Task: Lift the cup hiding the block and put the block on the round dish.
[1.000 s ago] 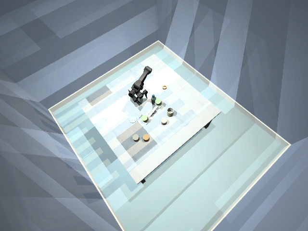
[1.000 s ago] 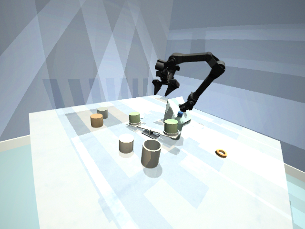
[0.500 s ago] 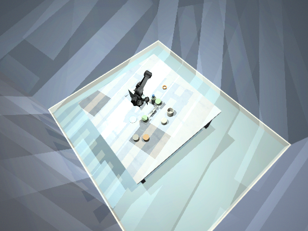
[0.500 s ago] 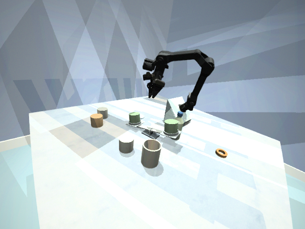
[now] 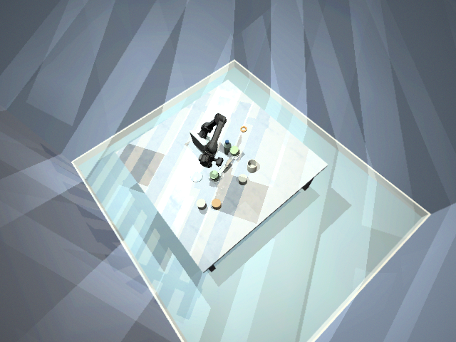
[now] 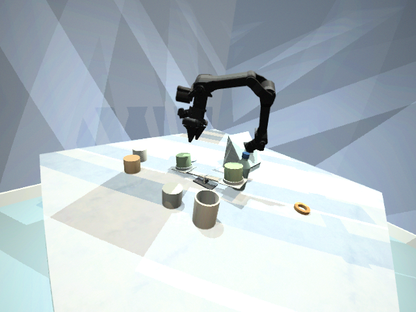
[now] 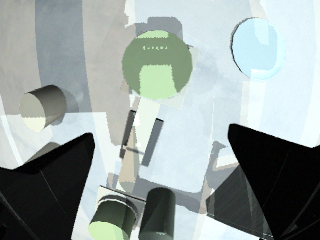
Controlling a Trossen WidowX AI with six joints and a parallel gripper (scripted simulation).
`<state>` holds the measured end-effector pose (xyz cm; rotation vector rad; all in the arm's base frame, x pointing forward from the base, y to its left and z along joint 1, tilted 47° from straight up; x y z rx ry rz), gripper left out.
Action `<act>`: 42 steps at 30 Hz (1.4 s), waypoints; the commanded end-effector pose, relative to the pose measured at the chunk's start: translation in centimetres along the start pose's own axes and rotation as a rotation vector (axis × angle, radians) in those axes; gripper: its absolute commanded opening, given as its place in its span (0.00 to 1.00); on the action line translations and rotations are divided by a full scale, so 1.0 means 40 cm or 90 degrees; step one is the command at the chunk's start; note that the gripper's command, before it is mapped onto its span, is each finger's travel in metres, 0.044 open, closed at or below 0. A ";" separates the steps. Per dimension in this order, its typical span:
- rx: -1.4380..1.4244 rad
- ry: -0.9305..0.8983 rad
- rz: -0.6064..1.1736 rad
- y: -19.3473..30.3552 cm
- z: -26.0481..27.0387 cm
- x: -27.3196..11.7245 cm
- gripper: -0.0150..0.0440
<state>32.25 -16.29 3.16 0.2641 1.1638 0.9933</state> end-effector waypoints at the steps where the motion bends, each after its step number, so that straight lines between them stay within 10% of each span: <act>1: 0.071 0.037 0.002 -0.030 0.027 0.036 1.00; 42: 0.213 0.103 -0.010 -0.083 0.057 0.227 1.00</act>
Point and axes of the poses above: the point midway between the two fingers, 35 mm back from their tips, its own x axis out along the fingers, its own z axis across the jaws, y = z × x, the point moved 9 cm from there along -x, back along the fingers, and after that the axes turned 5 degrees about x, right-handed, at the moved point
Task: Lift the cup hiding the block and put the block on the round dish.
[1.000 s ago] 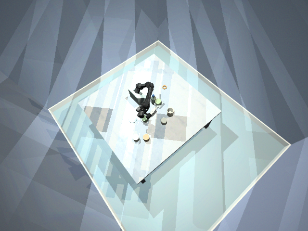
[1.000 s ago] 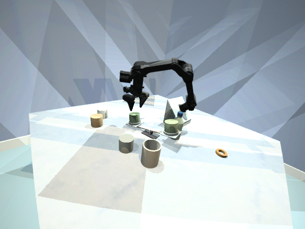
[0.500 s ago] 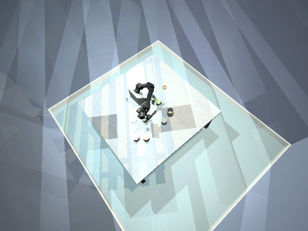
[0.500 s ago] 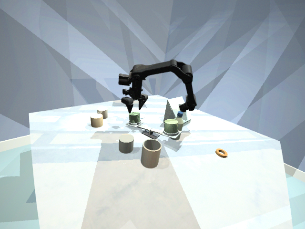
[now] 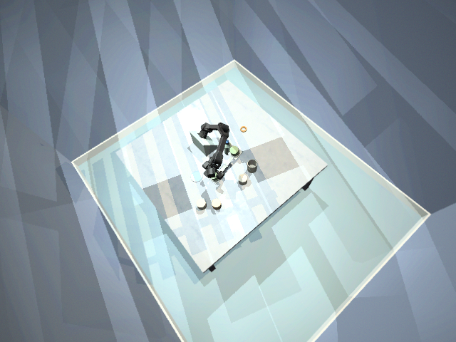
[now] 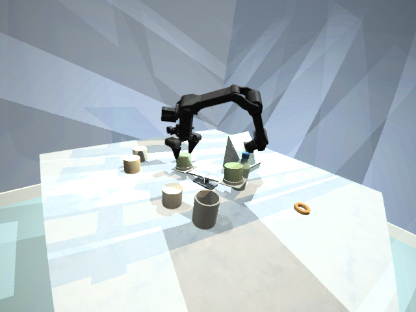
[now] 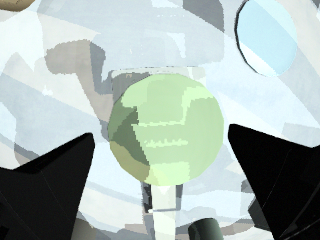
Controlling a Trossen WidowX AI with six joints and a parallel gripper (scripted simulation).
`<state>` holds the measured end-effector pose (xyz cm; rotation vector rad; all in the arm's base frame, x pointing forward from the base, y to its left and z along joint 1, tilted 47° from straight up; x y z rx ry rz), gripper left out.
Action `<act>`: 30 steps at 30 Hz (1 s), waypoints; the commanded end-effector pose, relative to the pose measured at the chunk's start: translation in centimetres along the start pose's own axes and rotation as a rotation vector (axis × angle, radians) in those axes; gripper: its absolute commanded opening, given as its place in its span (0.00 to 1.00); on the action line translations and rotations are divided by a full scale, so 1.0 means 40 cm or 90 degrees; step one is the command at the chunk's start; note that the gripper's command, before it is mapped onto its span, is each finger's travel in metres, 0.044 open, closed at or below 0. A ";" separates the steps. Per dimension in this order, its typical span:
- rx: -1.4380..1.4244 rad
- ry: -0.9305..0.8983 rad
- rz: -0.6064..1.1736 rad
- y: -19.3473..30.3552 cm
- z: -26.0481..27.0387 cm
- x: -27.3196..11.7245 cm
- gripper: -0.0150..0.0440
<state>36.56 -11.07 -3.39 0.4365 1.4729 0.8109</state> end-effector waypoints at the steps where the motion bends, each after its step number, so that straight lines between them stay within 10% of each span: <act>1: 0.004 0.003 0.005 0.002 -0.004 0.022 1.00; 21: 0.004 0.003 0.006 0.005 -0.007 0.096 1.00; 30: 0.004 0.003 0.006 0.005 -0.007 0.096 0.80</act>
Point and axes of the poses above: the point midway between the two fingers, 35 mm back from their tips, its own x axis out along the fingers, its own z axis across the jaws, y = z × x, the point moved 9 cm from there along -x, back along the fingers, and after that the axes turned 5 degrees about x, right-handed, at the moved point
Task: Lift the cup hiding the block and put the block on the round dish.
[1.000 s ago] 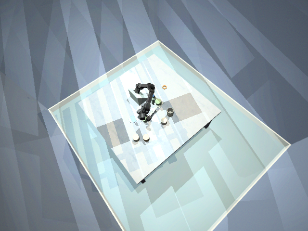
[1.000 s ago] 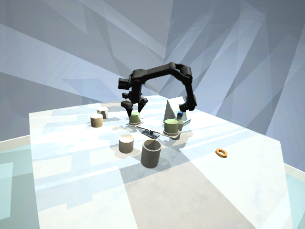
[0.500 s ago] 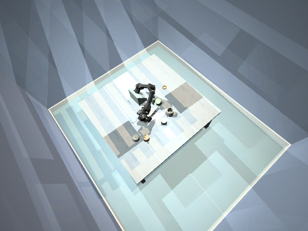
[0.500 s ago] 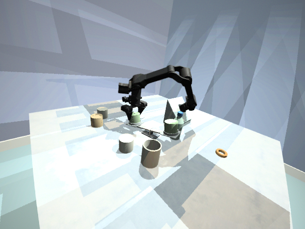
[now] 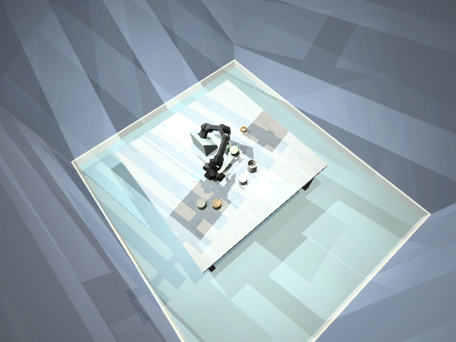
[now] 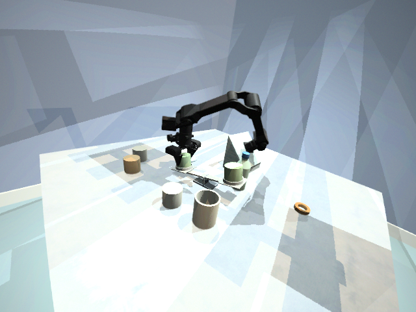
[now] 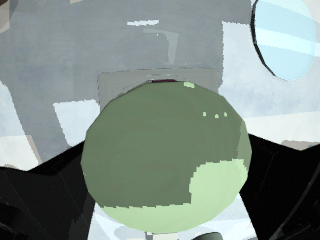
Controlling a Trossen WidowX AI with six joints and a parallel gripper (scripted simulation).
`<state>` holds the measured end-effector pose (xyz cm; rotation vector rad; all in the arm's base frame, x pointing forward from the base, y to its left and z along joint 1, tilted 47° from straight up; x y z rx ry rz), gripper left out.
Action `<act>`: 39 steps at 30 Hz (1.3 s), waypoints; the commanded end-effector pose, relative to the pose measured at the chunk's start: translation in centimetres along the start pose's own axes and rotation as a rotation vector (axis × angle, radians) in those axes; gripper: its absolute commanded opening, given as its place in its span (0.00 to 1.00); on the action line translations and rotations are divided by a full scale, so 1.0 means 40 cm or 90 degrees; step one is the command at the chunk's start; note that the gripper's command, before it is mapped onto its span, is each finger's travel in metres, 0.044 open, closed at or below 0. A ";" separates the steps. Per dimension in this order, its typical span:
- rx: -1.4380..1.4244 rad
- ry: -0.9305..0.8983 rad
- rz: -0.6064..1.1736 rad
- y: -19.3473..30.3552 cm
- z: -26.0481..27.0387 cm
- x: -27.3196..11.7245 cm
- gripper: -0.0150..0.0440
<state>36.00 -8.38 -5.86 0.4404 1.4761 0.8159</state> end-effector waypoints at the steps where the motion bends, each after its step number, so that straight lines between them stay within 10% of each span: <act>1: 0.003 0.001 0.003 0.001 -0.002 0.004 0.79; 14: 0.003 0.000 0.002 -0.003 0.002 -0.022 0.25; 39: 0.004 0.000 -0.001 -0.009 0.012 -0.099 0.25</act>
Point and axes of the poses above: the point midway between the two fingers, 35 mm back from their tips, its own x axis out along the fingers, its own z axis across the jaws, y = z × x, the point moved 9 cm from there along -x, back along the fingers, and after that the axes turned 5 degrees about x, right-handed, at the moved point
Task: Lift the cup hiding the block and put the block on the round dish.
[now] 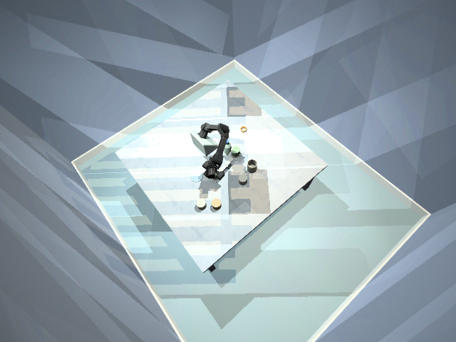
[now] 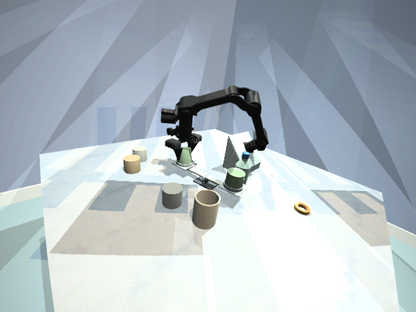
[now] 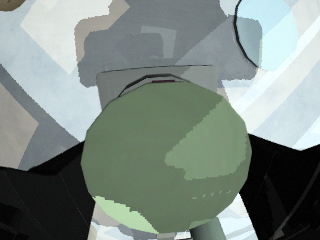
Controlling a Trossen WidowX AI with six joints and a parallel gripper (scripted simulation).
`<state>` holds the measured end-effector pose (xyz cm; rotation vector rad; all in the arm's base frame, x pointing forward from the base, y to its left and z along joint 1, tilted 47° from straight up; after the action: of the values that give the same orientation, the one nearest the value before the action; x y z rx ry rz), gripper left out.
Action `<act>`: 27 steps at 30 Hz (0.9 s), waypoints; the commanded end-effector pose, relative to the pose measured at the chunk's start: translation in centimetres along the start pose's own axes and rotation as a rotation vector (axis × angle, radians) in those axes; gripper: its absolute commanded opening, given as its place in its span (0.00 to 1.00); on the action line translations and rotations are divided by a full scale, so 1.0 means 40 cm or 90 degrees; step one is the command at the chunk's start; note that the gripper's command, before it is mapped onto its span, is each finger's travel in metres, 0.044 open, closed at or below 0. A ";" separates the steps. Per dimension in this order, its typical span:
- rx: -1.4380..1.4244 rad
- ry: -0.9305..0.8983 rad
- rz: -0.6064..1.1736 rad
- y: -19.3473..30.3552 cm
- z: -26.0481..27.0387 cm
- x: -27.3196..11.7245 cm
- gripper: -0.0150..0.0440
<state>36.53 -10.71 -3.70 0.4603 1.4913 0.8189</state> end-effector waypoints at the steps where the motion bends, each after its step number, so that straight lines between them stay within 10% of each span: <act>1: -0.007 -0.006 -0.010 -0.005 0.006 -0.022 0.25; 27: -0.006 -0.006 -0.011 -0.006 0.007 -0.105 0.25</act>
<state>36.96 -12.93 -1.42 0.4654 1.4977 0.8238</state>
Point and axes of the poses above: the point midway between the two fingers, 35 mm back from their tips, its own x axis out along the fingers, its own z axis across the jaws, y = z × x, the point moved 9 cm from there along -x, back along the fingers, and after that the axes turned 5 degrees about x, right-handed, at the moved point
